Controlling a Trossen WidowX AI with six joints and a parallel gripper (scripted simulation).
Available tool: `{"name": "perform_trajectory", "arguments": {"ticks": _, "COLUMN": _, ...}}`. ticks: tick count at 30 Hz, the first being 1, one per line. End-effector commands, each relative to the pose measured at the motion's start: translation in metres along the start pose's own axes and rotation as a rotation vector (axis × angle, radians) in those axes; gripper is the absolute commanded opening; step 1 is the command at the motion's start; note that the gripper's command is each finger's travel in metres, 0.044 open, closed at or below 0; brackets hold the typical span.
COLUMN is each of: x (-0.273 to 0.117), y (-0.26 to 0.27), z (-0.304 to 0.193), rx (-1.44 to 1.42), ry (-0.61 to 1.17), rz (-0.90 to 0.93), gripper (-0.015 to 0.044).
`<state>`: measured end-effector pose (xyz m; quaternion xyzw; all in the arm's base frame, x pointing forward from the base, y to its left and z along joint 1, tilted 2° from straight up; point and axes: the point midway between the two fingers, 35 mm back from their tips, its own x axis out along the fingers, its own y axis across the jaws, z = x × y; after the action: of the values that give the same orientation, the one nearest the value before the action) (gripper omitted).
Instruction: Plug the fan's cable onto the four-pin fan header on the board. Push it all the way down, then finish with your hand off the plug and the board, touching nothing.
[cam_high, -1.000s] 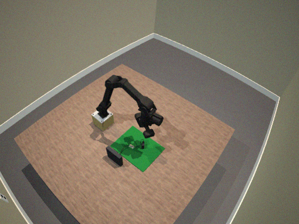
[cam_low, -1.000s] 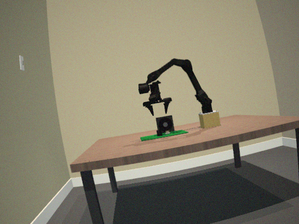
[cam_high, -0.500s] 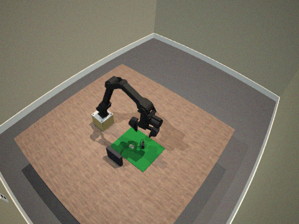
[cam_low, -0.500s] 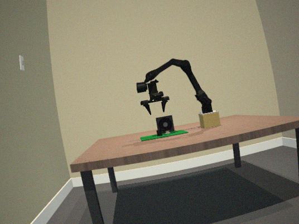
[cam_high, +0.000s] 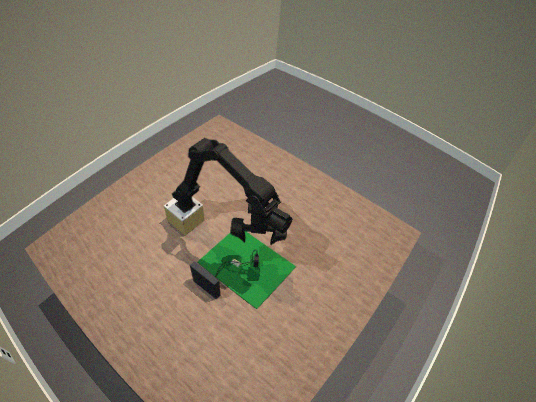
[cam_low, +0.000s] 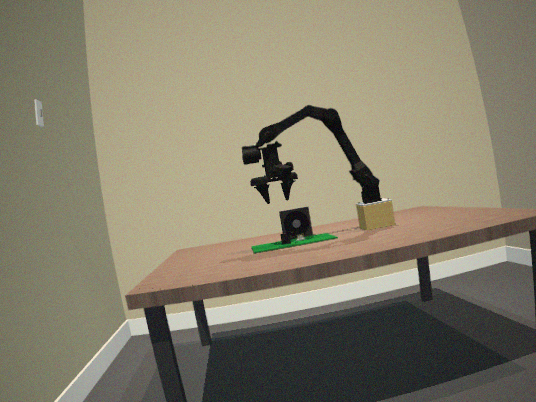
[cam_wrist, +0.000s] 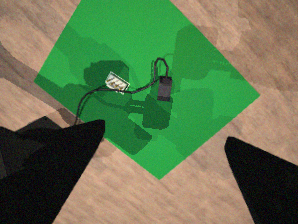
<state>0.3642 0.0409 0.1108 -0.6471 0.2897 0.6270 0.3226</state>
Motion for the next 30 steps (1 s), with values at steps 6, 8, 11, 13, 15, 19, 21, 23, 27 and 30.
{"name": "perform_trajectory", "arguments": {"ticks": 6, "x": 0.094, "y": -0.001, "z": 0.001, "rx": -0.011, "ry": -0.004, "rz": -0.002, "gripper": 0.0440}}
{"name": "perform_trajectory", "arguments": {"ticks": 8, "x": 0.097, "y": 0.000, "z": 0.001, "rx": -0.011, "ry": -0.004, "rz": -0.002, "gripper": 0.0440}}
{"name": "perform_trajectory", "arguments": {"ticks": 11, "x": 0.097, "y": 0.000, "z": 0.001, "rx": -0.011, "ry": -0.004, "rz": -0.002, "gripper": 0.0440}}
{"name": "perform_trajectory", "arguments": {"ticks": 13, "x": 0.098, "y": 0.000, "z": 0.001, "rx": -0.011, "ry": -0.004, "rz": -0.002, "gripper": 0.0440}}
{"name": "perform_trajectory", "arguments": {"ticks": 15, "x": 0.100, "y": 0.000, "z": 0.001, "rx": -0.011, "ry": -0.004, "rz": -0.002, "gripper": 0.0440}}
{"name": "perform_trajectory", "arguments": {"ticks": 19, "x": 0.106, "y": -0.001, "z": 0.001, "rx": -0.011, "ry": -0.004, "rz": -0.002, "gripper": 0.0440}}
{"name": "perform_trajectory", "arguments": {"ticks": 21, "x": 0.109, "y": -0.001, "z": 0.001, "rx": -0.011, "ry": -0.004, "rz": -0.002, "gripper": 0.0440}}
{"name": "perform_trajectory", "arguments": {"ticks": 23, "x": 0.112, "y": -0.001, "z": 0.001, "rx": -0.011, "ry": -0.004, "rz": -0.002, "gripper": 0.0440}}
{"name": "perform_trajectory", "arguments": {"ticks": 27, "x": 0.119, "y": -0.001, "z": 0.001, "rx": -0.011, "ry": -0.004, "rz": -0.002, "gripper": 0.0440}}
{"name": "perform_trajectory", "arguments": {"ticks": 30, "x": 0.124, "y": -0.001, "z": 0.001, "rx": -0.011, "ry": -0.005, "rz": -0.002, "gripper": 0.0440}}
